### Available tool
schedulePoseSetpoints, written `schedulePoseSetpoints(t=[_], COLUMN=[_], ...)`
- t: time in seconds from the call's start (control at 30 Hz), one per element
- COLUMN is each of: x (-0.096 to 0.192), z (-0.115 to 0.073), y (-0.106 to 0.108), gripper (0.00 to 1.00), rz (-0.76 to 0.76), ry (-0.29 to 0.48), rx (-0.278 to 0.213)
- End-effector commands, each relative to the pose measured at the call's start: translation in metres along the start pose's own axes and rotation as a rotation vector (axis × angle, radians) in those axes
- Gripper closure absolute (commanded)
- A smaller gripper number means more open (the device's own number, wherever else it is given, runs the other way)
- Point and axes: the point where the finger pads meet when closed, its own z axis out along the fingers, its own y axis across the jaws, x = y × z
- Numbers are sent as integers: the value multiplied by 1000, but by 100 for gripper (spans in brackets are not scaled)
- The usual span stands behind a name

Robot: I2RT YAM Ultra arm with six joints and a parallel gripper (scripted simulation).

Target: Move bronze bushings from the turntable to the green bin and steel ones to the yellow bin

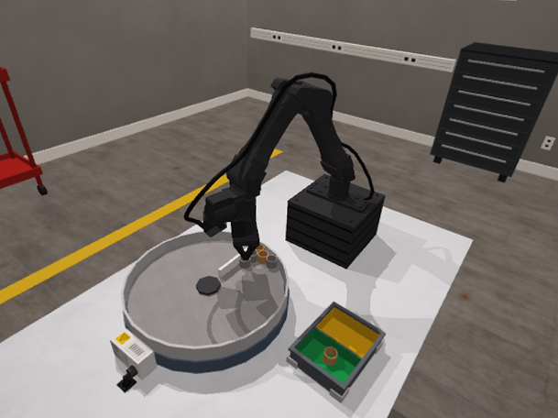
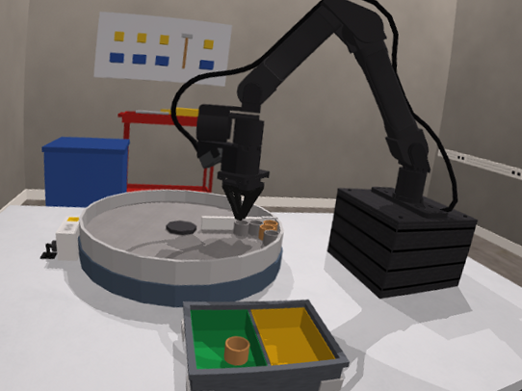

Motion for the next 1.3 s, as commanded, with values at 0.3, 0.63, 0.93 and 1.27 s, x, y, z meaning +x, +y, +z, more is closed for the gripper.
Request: schedulePoseSetpoints(t=[0.3, 0.63, 0.93, 1.27], x=[-12, -12, -12, -12], z=[-8, -8, -8, -8], y=[9, 9, 9, 9], gripper=[88, 88, 88, 88], rz=[3, 3, 3, 3], ry=[-29, -29, -29, -29], rx=[-25, -25, -25, -25])
